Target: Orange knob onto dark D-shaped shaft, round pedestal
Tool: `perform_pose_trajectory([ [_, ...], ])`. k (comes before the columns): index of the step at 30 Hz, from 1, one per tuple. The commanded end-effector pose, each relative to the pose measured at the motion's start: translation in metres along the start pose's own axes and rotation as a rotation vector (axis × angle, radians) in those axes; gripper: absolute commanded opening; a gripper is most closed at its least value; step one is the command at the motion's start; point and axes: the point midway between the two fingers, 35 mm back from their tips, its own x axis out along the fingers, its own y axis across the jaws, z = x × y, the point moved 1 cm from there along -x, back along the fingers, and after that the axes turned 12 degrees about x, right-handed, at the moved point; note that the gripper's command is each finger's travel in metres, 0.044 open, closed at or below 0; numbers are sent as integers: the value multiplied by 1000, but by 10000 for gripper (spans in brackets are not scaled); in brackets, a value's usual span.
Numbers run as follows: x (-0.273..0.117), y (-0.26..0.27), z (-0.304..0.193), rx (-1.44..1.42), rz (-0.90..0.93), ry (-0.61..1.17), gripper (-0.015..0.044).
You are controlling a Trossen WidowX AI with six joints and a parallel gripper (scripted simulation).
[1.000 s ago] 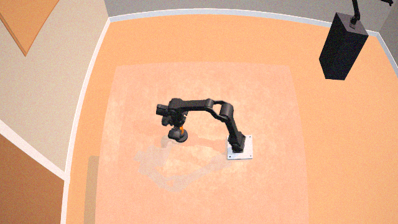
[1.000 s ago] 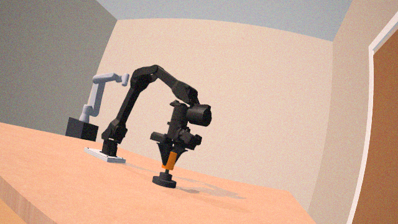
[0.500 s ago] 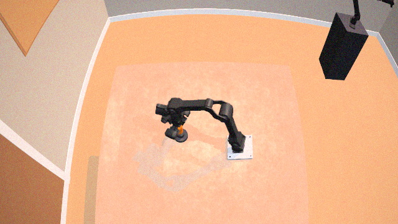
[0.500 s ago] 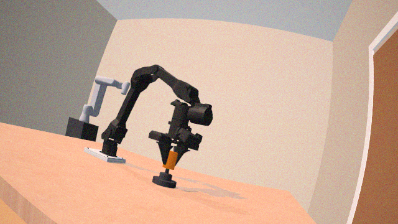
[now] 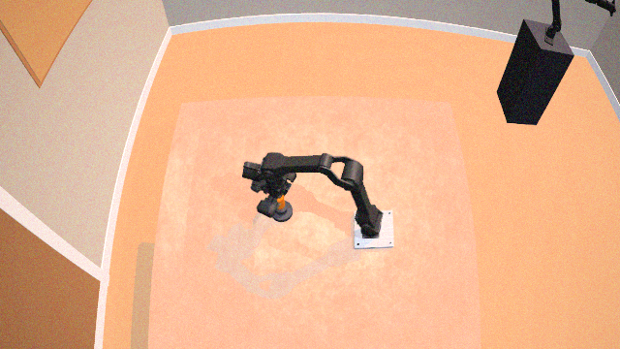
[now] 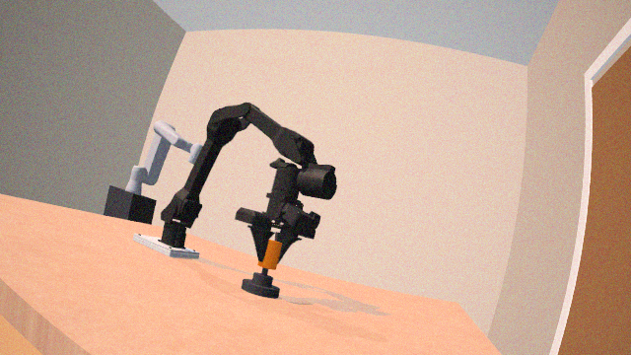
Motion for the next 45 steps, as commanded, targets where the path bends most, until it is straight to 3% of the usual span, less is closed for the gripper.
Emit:
perform_pose_trajectory([
  [1,1,-2,-3,6,-4,1,0],
  [29,-2,-1,-1,6,-4,1,0],
  [36,-4,0,2,205,-4,0,0],
  [45,-2,0,1,216,-4,0,0],
])
